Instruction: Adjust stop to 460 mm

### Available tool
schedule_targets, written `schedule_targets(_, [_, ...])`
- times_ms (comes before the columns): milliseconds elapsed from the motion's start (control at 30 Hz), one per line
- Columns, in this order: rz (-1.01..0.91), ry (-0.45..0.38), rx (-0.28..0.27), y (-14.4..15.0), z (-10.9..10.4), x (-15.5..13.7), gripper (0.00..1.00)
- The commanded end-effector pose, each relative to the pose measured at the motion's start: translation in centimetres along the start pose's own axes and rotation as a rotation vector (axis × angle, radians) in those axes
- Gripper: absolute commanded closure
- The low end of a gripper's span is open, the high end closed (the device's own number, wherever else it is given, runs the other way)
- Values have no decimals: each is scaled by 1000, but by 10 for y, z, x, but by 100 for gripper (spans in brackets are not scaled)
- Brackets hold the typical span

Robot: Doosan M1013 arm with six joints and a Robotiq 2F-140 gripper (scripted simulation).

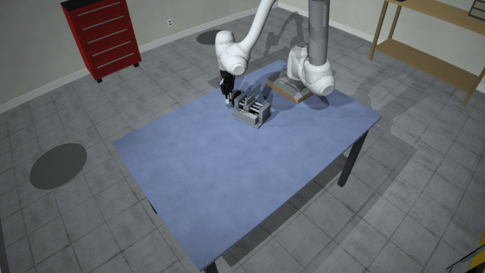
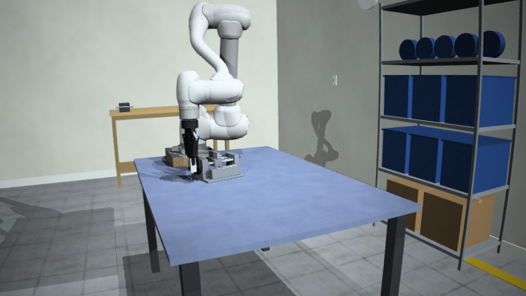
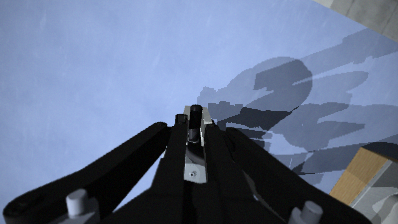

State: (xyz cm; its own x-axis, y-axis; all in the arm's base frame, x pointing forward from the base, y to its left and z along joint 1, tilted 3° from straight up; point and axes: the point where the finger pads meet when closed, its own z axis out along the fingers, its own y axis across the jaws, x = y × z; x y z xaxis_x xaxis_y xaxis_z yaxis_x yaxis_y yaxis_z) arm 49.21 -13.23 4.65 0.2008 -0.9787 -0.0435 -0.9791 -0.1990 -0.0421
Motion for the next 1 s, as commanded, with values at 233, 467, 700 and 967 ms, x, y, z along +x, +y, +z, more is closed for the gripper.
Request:
schedule_targets(233, [0, 0, 0, 0, 0, 0, 67])
schedule_targets(467, [0, 0, 0, 0, 0, 0, 67])
schedule_targets(700, [0, 0, 0, 0, 0, 0, 67])
schedule_targets(967, [0, 0, 0, 0, -1, 0, 67])
